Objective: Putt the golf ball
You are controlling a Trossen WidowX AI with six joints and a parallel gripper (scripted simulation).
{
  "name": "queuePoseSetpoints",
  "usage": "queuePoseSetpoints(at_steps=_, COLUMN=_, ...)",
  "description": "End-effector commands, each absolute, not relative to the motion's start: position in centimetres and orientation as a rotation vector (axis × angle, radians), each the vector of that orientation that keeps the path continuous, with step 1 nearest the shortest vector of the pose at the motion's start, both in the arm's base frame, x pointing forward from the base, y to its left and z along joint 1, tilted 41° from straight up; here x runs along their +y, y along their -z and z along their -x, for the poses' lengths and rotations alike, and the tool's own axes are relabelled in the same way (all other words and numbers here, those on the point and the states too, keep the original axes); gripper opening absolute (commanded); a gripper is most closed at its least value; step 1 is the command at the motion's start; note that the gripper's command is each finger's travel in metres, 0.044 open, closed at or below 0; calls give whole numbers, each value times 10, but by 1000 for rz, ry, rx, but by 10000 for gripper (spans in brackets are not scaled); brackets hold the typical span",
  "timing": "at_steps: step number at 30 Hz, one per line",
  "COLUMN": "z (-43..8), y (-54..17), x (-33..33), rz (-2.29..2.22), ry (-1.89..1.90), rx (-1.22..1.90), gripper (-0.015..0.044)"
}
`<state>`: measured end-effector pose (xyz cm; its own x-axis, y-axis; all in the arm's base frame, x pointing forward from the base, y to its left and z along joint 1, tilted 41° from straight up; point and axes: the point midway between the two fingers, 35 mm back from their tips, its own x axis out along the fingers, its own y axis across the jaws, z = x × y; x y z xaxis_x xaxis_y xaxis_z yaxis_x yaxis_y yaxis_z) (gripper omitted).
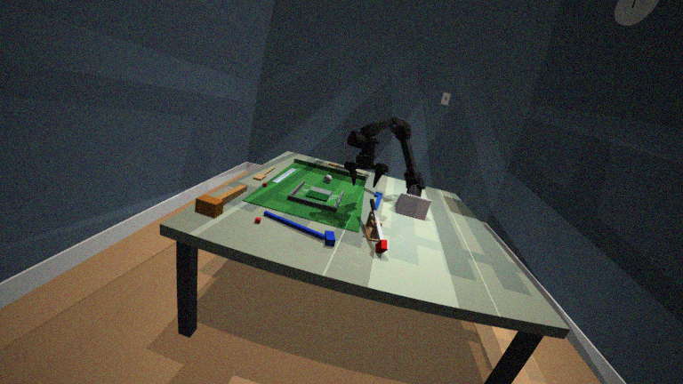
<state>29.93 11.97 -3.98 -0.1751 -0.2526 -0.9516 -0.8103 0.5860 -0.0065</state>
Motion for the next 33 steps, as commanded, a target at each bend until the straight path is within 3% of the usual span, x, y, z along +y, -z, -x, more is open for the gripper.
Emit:
queuePoseSetpoints(at_steps=1, z=-280, y=65, x=155, rz=1233, ry=-811, rx=1765, gripper=440)
queuePoseSetpoints(at_steps=6, z=-255, y=86, x=184, rz=1594, ry=-974, rx=1769, gripper=440)
queuePoseSetpoints(at_steps=33, z=-249, y=122, x=153, rz=1595, ry=-972, rx=1769, gripper=440)
